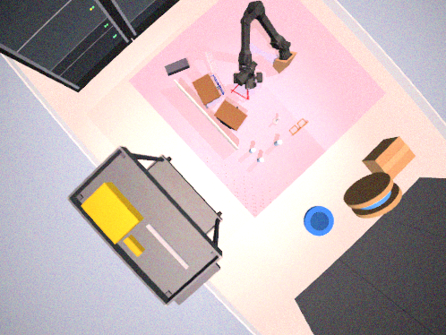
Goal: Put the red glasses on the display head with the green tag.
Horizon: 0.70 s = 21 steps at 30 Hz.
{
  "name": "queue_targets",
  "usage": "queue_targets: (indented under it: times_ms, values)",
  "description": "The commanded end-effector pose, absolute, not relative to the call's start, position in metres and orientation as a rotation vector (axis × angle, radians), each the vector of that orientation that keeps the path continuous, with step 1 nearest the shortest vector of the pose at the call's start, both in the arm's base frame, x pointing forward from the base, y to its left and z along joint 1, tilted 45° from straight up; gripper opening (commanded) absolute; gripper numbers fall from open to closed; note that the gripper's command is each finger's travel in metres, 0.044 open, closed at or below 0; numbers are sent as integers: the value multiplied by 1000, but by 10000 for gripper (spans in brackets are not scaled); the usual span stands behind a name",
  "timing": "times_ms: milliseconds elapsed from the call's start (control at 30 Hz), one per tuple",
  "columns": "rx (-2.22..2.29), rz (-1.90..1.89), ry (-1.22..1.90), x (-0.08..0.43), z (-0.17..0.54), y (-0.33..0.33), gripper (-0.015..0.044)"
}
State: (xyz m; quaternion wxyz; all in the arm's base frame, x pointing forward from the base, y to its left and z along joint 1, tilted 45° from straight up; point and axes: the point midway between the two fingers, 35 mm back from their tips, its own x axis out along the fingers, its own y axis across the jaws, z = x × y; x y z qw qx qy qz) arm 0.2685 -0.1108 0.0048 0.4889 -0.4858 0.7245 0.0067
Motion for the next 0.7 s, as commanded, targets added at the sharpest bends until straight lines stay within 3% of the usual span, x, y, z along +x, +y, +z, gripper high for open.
queue_targets:
  times_ms: [0,533,667]
  values:
    - [-1187,24,1777,263,-2,-116,120]
    - [-1187,23,1777,264,-3,-120,120]
    - [-1183,22,1774,264,-3,-119,93]
